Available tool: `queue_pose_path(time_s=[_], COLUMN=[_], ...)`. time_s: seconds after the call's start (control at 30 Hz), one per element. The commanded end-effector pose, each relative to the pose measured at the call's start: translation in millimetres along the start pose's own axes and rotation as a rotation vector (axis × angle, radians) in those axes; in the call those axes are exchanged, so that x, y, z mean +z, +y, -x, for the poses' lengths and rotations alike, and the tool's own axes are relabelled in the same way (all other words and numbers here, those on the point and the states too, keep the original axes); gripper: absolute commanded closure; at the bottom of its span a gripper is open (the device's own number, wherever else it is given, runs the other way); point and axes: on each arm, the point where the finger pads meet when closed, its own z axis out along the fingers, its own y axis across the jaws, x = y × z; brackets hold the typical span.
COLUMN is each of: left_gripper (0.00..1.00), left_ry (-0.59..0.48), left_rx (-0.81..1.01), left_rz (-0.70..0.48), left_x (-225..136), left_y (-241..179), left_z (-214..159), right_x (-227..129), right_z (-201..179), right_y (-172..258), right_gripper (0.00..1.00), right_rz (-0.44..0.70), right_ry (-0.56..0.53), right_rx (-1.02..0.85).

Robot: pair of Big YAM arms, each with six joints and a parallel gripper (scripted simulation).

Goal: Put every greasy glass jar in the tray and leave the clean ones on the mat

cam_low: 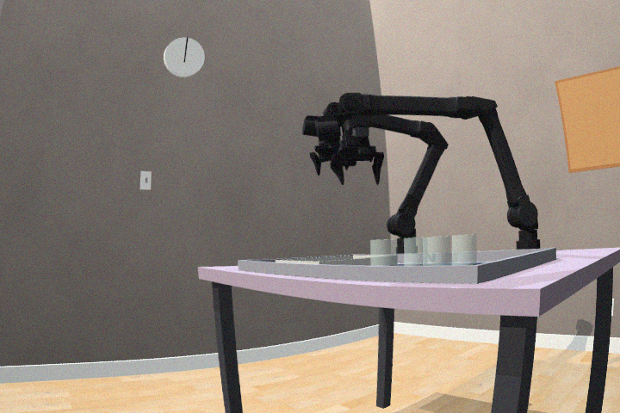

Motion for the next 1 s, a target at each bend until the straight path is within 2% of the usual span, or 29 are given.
queue_pose_path(time_s=[0.0,0.57,0.73,0.97], left_gripper=[0.0,0.0,0.0,0.0], left_ry=[0.002,0.002,-0.005,0.014], left_rx=[-0.01,-0.01,0.036,0.039], left_rz=[-0.025,-0.025,-0.082,-0.107], left_x=[-10,-10,-21,-2], left_y=[-2,-2,-16,1], left_z=[4,4,38,112], right_x=[-5,-5,11,48], right_z=[4,4,8,24], right_y=[-1,-1,16,60], right_gripper=[0.0,0.0,0.0,0.0], right_rz=[-0.014,-0.014,-0.004,0.008], right_ry=[-0.012,-0.012,0.004,0.05], right_rx=[-0.009,-0.009,-0.135,-0.43])
